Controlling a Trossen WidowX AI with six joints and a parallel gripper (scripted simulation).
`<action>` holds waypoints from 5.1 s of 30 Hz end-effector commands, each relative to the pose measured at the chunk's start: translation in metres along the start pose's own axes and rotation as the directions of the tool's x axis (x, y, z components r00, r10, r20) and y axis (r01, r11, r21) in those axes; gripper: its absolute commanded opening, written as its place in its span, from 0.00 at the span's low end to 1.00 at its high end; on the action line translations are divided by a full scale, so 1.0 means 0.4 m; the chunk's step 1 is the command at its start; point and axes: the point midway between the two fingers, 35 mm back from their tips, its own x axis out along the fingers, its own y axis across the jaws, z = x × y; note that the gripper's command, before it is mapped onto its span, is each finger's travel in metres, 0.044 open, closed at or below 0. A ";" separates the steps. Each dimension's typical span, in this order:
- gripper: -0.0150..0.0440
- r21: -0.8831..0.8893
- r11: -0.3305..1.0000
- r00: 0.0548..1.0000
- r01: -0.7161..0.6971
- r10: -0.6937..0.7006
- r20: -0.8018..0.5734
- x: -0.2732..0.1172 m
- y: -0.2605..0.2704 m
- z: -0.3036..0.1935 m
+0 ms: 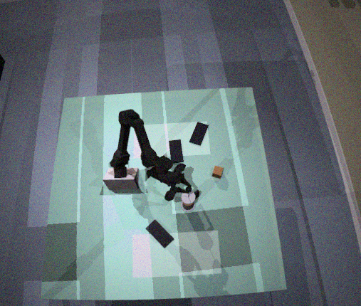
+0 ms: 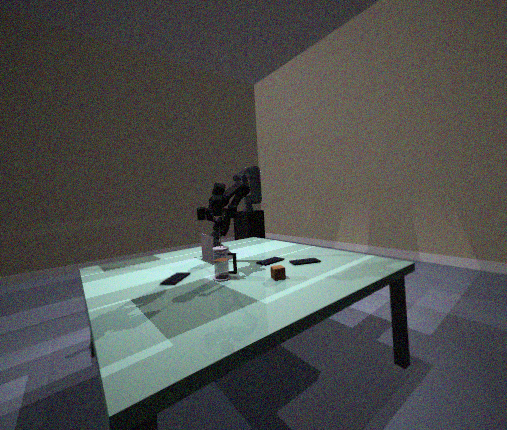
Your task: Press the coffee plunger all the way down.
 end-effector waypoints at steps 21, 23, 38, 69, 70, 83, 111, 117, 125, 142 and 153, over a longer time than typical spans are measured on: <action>0.46 0.010 1.000 1.000 0.006 -0.006 -0.027 0.070 -0.005 -0.104; 0.46 0.010 1.000 1.000 0.006 -0.005 -0.027 0.075 -0.005 -0.111; 0.46 0.012 1.000 1.000 0.004 -0.004 -0.026 0.113 -0.002 -0.161; 0.46 0.012 1.000 1.000 0.001 -0.001 -0.023 0.158 -0.002 -0.165; 0.46 0.012 1.000 1.000 0.001 -0.001 -0.023 0.158 -0.002 -0.165; 0.46 0.012 1.000 1.000 0.001 0.000 -0.023 0.163 -0.003 -0.160; 0.46 0.012 1.000 1.000 0.000 0.000 -0.023 0.172 -0.005 -0.152; 0.46 0.007 1.000 1.000 0.001 -0.001 -0.010 0.167 -0.005 -0.141; 0.55 0.007 1.000 1.000 0.001 -0.001 -0.010 0.167 -0.005 -0.141; 1.00 0.006 1.000 1.000 0.005 -0.005 -0.016 0.126 -0.007 -0.105; 1.00 0.011 1.000 1.000 0.006 -0.005 -0.025 -0.012 -0.003 -0.023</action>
